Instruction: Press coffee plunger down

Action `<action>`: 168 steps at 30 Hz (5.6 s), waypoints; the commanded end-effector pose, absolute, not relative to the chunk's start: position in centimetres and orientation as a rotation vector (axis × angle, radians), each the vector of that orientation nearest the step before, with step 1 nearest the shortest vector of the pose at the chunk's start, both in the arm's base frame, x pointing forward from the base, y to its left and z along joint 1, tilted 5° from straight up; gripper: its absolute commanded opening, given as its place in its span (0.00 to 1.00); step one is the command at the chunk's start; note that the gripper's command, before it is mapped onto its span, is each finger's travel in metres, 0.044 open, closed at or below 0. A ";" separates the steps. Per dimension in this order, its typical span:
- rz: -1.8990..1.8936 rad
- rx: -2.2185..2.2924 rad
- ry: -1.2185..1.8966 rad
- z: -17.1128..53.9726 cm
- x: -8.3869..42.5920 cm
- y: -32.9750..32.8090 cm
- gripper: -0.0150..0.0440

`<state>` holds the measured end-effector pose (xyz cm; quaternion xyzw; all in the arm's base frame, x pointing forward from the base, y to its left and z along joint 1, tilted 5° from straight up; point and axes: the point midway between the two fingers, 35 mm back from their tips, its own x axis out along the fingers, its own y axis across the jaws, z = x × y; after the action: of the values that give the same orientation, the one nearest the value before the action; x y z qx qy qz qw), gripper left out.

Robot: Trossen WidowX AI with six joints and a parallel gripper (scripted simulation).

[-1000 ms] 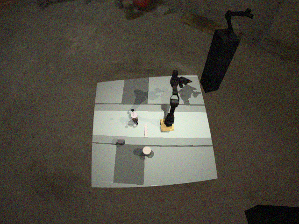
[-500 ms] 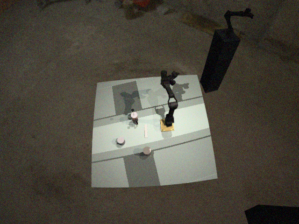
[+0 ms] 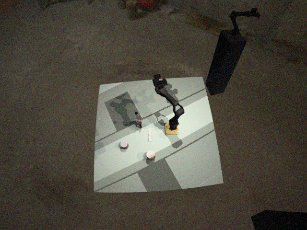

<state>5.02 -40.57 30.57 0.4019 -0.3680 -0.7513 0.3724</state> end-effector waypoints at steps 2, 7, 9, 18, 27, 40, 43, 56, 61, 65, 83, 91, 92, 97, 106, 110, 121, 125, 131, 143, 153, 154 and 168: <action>-1.689 0.960 -0.386 30.8 13.6 -37.1 1.00; -1.422 0.815 -0.016 30.8 19.9 -32.7 1.00; -1.300 0.741 0.109 30.8 22.1 -30.5 1.00; -0.682 0.323 0.503 30.9 29.1 -18.8 1.00; -0.400 0.121 0.584 30.2 30.4 -13.1 1.00; -0.398 0.121 0.584 25.2 30.1 -12.9 1.00; -0.398 0.121 0.584 25.0 30.3 -12.9 1.00; -0.395 0.120 0.583 23.9 31.9 -13.6 1.00; -0.394 0.119 0.582 23.5 32.4 -13.8 1.00; -0.392 0.119 0.582 23.1 32.9 -14.0 1.00; -0.392 0.119 0.582 22.8 33.2 -14.2 0.45; -0.392 0.119 0.582 22.8 33.2 -14.2 0.45; -0.392 0.119 0.582 22.7 33.2 -14.2 0.45; -0.392 0.119 0.581 22.1 33.2 -14.2 0.45; -0.392 0.119 0.581 20.6 33.4 -14.2 0.45; -0.392 0.119 0.581 20.0 33.4 -14.3 0.45; -0.392 0.119 0.581 18.2 33.5 -14.3 0.45; -0.392 0.119 0.581 17.5 33.5 -14.3 0.45; -0.392 0.119 0.581 16.5 33.5 -14.3 0.45; -0.392 0.119 0.581 14.5 33.6 -14.4 0.45; -0.392 0.119 0.580 13.8 34.1 -14.6 0.45; -0.392 0.119 0.580 13.9 34.1 -14.6 0.45; -0.392 0.118 0.580 14.1 34.5 -14.8 0.45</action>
<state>34.72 -14.86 15.76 0.0542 0.2580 -0.1945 0.9448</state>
